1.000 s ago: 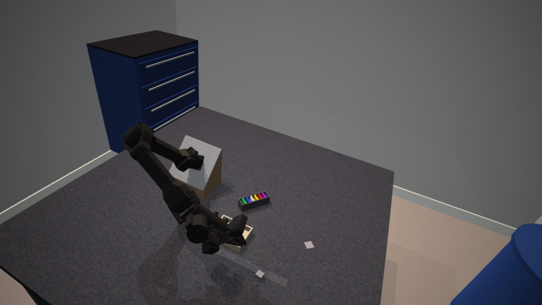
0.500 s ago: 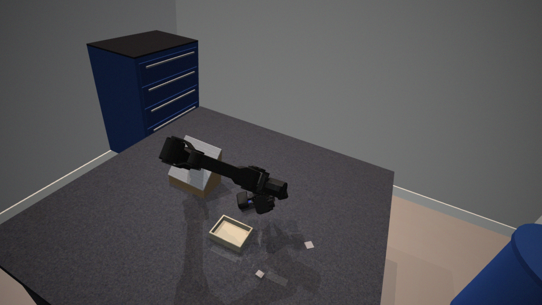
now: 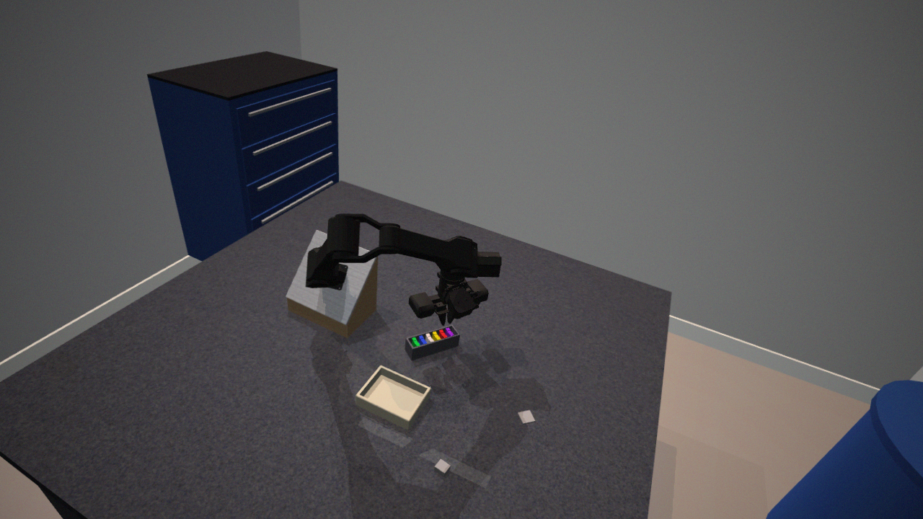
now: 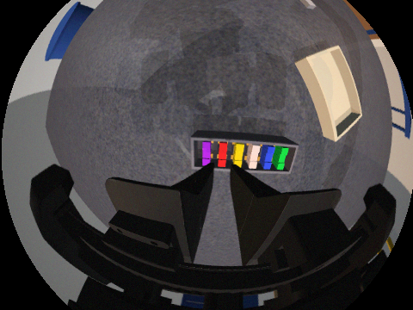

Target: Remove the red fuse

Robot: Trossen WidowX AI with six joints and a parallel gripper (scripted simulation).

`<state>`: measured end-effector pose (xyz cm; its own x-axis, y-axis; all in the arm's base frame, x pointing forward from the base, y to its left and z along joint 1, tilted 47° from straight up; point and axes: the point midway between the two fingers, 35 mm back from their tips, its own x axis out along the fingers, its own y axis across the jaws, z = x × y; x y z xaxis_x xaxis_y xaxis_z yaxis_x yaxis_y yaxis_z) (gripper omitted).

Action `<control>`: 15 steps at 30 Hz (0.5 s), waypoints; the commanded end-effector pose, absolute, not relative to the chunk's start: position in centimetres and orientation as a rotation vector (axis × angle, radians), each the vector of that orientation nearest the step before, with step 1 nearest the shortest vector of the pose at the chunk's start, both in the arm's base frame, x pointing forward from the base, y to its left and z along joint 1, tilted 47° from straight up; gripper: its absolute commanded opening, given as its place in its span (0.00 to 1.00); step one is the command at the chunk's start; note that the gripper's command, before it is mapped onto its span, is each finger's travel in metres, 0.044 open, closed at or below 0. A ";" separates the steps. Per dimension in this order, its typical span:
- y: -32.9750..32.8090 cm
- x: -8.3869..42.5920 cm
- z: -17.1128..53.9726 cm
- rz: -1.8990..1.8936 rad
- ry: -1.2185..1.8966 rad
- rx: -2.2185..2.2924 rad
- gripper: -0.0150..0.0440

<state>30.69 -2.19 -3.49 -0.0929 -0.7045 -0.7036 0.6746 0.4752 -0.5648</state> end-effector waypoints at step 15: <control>-3.2 30.4 -4.7 -1.158 1.198 -0.047 0.37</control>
